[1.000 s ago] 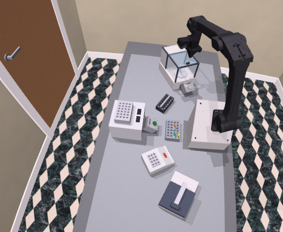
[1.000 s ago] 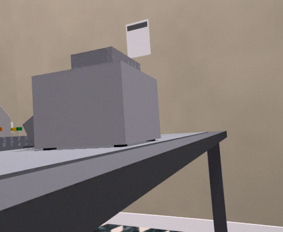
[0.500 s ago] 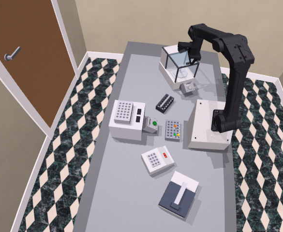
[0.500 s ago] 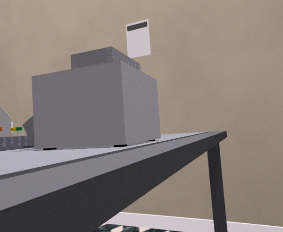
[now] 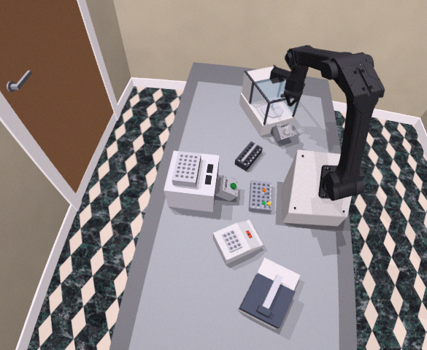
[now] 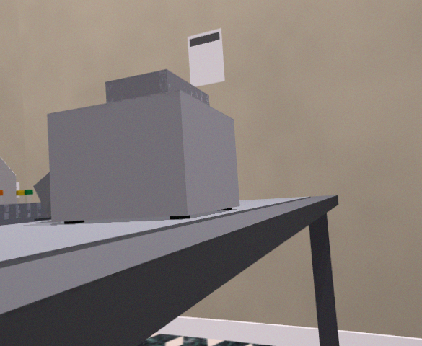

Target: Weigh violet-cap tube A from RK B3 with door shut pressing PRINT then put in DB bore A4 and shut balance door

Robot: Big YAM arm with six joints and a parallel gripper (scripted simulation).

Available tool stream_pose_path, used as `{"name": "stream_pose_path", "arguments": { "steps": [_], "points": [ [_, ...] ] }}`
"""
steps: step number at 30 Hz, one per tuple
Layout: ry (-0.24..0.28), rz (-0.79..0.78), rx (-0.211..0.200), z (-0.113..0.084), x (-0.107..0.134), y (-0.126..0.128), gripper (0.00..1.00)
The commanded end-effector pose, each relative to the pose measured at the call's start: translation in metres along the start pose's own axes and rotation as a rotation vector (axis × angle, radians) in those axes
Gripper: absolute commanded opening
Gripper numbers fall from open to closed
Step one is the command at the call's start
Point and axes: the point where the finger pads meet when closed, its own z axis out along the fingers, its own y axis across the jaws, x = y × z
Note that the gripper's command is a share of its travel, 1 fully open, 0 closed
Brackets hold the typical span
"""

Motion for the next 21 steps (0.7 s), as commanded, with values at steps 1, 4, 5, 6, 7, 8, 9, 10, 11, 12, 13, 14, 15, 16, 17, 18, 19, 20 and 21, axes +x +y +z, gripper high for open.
{"name": "stream_pose_path", "arguments": {
  "steps": [1, 4, 5, 6, 7, 8, 9, 10, 11, 12, 13, 14, 15, 16, 17, 18, 19, 20, 21],
  "points": [
    [-0.023, 0.123, 0.043, -0.004, -0.006, -0.002, 0.00],
    [-0.022, 0.225, 0.038, 0.005, -0.002, 0.001, 0.00],
    [-0.024, 0.261, 0.035, 0.005, -0.001, 0.000, 0.00],
    [-0.029, 0.291, 0.038, 0.004, -0.002, -0.002, 0.00],
    [-0.031, 0.319, 0.042, 0.008, 0.001, 0.004, 0.00],
    [-0.030, 0.348, 0.045, 0.015, 0.003, 0.008, 0.00],
    [-0.027, 0.382, 0.043, 0.016, 0.004, 0.008, 0.00],
    [-0.026, 0.419, 0.038, 0.018, 0.005, 0.007, 0.00],
    [-0.029, 0.456, 0.036, 0.017, 0.006, 0.007, 0.00],
    [-0.039, 0.479, 0.041, 0.014, 0.004, 0.003, 0.00],
    [-0.032, 0.510, 0.038, 0.023, 0.009, 0.011, 0.00],
    [-0.031, 0.540, 0.039, 0.030, 0.011, 0.014, 0.00],
    [-0.025, 0.575, 0.036, 0.033, 0.013, 0.014, 0.00],
    [-0.025, 0.575, 0.036, 0.033, 0.013, 0.014, 0.00],
    [-0.025, 0.575, 0.036, 0.033, 0.013, 0.014, 0.00],
    [-0.031, 0.618, 0.028, 0.032, 0.015, 0.012, 0.00],
    [-0.072, 0.641, 0.054, 0.017, 0.000, -0.004, 0.00],
    [-0.028, 0.682, 0.027, 0.041, 0.018, 0.016, 0.00],
    [-0.021, 0.711, 0.026, 0.050, 0.021, 0.021, 0.00]
  ]
}}
